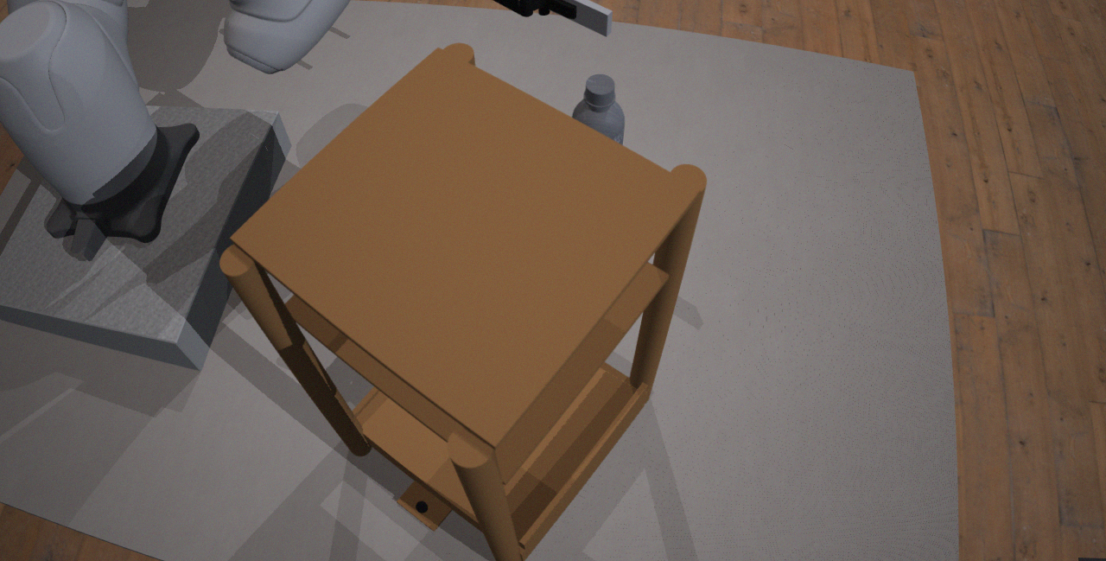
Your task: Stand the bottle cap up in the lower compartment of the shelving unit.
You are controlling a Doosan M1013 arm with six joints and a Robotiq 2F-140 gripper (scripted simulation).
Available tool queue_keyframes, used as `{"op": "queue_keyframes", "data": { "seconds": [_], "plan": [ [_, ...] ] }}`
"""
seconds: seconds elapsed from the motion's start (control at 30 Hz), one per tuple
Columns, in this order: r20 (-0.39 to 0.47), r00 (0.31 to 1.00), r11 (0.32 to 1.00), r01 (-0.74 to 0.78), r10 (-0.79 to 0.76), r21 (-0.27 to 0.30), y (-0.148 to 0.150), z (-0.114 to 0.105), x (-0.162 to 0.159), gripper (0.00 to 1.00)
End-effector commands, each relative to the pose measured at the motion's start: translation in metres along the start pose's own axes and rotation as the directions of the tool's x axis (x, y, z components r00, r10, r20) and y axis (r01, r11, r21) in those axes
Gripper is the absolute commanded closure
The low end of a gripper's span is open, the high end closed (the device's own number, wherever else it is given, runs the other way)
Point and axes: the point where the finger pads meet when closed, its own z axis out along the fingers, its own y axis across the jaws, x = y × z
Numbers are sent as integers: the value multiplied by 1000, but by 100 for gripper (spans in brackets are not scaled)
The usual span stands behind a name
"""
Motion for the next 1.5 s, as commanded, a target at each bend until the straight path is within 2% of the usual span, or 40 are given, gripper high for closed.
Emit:
{"op": "queue_keyframes", "data": {
  "seconds": [0.0,0.77,1.47],
  "plan": [
    [0,1000,1000,0,0,0,0,0,1,52],
    [0,1000,1000,0,0,0,0,0,21,52],
    [0,1000,1000,0,0,0,0,0,66,52]
  ]
}}
